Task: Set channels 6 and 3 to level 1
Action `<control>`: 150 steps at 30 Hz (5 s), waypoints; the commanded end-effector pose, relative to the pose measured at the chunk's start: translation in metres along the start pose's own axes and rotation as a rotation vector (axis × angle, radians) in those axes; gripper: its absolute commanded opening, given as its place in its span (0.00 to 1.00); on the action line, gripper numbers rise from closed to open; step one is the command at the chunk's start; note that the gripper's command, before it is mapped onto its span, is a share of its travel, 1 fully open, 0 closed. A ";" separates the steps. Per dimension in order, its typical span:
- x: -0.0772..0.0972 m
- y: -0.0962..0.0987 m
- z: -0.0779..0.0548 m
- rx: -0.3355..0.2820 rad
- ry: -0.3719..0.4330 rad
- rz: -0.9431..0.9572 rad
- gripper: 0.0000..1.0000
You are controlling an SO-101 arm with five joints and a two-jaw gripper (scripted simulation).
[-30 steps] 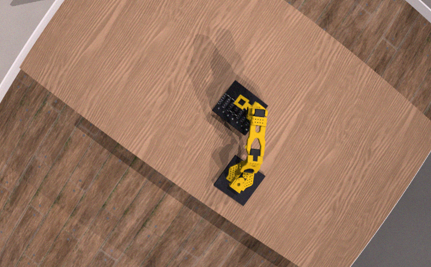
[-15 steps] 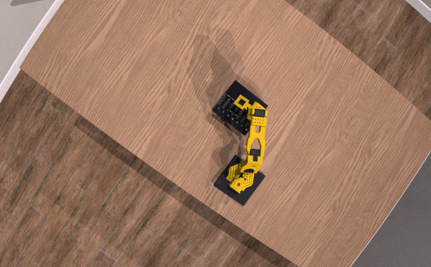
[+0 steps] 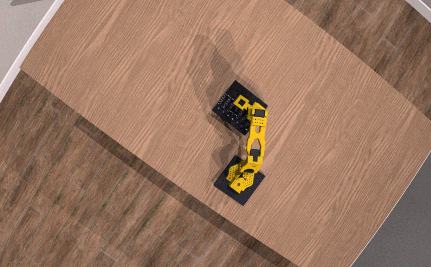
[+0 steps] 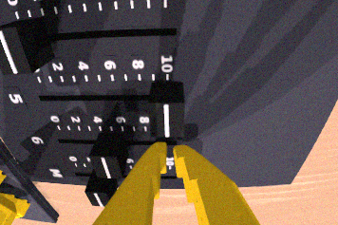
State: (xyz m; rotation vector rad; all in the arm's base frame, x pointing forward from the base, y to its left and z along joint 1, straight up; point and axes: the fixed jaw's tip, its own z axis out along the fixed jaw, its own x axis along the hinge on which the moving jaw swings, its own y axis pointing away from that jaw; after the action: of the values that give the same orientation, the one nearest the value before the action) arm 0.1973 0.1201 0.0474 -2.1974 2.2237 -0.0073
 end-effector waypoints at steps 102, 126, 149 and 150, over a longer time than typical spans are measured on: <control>-0.006 0.021 0.000 -0.012 0.006 -0.002 0.00; -0.006 0.024 0.002 -0.012 0.006 -0.002 0.00; -0.005 0.028 0.004 -0.012 0.006 -0.002 0.00; -0.004 0.029 0.004 -0.012 0.006 -0.002 0.00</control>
State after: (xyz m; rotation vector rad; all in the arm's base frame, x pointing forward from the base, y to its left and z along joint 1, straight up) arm 0.1806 0.1221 0.0504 -2.1461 2.2228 -0.0231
